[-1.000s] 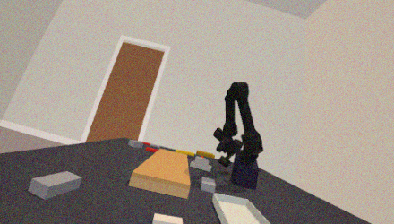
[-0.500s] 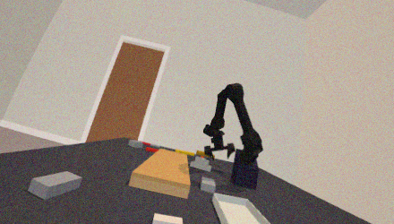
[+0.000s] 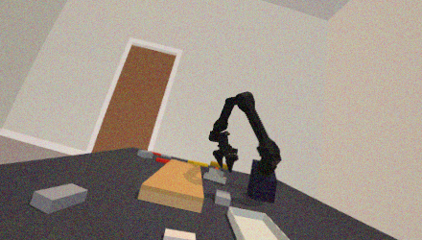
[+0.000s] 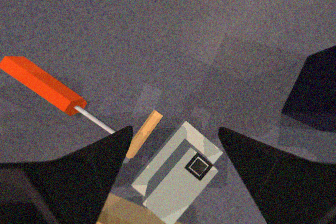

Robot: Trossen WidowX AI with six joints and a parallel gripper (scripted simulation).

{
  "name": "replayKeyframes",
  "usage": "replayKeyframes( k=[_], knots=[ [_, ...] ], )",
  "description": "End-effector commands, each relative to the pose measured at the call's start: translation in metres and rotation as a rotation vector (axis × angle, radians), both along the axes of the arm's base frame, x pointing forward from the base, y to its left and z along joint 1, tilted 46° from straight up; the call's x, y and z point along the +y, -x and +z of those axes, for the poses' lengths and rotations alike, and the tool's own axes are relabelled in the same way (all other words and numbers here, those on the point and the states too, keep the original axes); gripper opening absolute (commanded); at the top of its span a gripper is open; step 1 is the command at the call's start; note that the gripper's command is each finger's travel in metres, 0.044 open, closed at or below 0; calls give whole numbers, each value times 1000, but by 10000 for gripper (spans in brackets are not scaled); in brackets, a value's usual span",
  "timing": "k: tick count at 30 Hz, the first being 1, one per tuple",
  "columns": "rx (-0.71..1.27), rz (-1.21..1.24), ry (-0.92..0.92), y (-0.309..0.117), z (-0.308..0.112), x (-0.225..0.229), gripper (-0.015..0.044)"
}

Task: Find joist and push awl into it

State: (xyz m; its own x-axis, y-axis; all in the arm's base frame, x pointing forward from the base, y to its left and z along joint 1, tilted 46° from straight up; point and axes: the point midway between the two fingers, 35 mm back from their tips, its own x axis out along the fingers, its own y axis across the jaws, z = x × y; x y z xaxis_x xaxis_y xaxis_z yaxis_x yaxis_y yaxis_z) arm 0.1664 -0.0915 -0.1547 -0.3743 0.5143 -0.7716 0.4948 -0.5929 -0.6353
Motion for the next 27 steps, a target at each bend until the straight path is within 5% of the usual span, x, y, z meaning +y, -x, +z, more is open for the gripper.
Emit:
replayKeyframes(
  k=[1, 27],
  knots=[
    [376, -497, 25, -41, 27, 13, 440],
    [424, -547, 29, -42, 22, 21, 440]
  ],
)
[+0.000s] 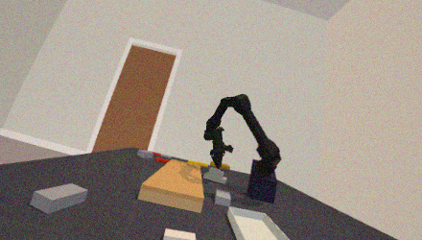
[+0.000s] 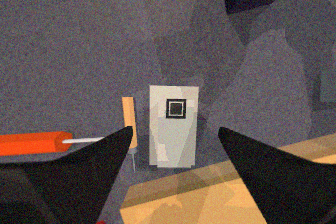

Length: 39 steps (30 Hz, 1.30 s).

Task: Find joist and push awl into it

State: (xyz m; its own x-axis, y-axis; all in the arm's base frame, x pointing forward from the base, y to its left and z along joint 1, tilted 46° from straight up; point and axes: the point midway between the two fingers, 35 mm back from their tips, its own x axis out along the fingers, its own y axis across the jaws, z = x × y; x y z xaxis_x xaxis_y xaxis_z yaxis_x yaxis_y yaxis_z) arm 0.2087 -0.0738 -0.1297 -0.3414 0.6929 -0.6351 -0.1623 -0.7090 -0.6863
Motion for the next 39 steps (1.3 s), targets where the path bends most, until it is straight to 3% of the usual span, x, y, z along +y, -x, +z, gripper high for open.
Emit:
replayKeyframes(
  k=[1, 26, 30, 39],
  knots=[
    [3, -5, -3, 1, -4, 4, 440],
    [3, -5, -5, 4, -30, 32, 440],
    [3, -5, -5, 4, -30, 32, 335],
    [3, -5, -5, 4, -30, 32, 275]
  ],
)
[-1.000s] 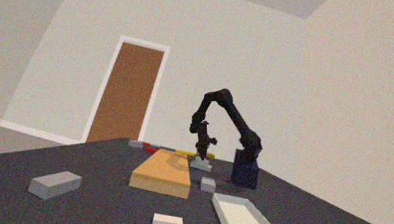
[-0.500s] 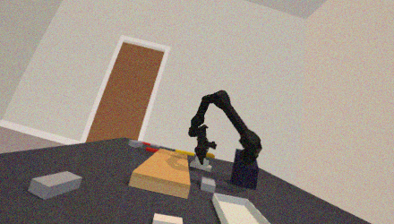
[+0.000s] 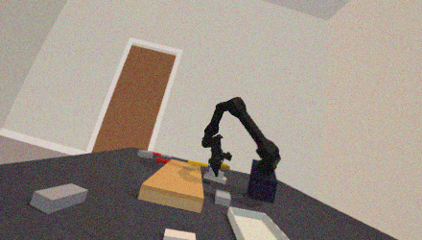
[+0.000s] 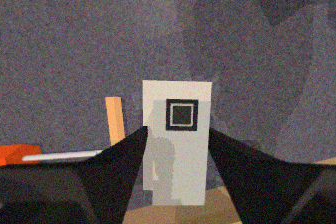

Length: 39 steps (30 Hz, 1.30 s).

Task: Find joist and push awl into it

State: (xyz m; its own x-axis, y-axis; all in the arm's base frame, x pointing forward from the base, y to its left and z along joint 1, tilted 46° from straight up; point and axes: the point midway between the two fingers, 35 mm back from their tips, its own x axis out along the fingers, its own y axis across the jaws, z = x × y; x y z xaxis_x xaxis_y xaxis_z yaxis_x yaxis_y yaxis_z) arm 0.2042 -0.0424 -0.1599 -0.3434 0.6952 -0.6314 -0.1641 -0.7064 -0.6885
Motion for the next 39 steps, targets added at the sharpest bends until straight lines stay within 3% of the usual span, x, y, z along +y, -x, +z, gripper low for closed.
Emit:
replayKeyframes(
  k=[1, 16, 23, 30, 39],
  knots=[
    [0, -5, -1, 0, 0, 0, 268],
    [0, -5, -1, 0, 0, 0, 168],
    [0, -6, 3, -7, 25, -28, 0],
    [1, -5, 4, -8, 70, -72, 0],
    [-134, 81, -42, -17, 69, -74, 0]
  ],
)
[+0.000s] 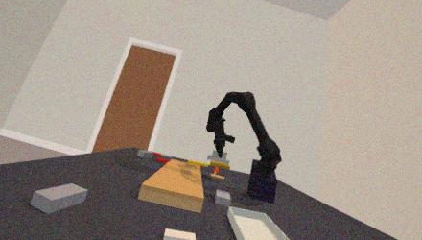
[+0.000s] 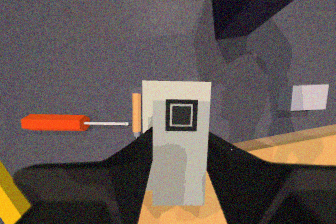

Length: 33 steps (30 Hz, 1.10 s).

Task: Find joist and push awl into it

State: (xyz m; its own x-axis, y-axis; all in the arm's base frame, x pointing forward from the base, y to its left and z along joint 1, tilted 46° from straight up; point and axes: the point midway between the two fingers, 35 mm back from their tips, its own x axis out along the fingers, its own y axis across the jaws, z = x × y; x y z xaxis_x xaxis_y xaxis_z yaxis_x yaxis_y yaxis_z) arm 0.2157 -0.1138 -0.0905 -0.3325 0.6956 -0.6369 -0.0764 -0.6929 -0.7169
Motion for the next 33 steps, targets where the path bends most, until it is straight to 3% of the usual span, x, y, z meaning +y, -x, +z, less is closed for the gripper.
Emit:
replayKeyframes(
  k=[1, 33],
  knots=[
    [-92, 49, -25, -7, -1, -3, 0],
    [-1073, 758, -253, -71, -14, -12, 0]
  ],
)
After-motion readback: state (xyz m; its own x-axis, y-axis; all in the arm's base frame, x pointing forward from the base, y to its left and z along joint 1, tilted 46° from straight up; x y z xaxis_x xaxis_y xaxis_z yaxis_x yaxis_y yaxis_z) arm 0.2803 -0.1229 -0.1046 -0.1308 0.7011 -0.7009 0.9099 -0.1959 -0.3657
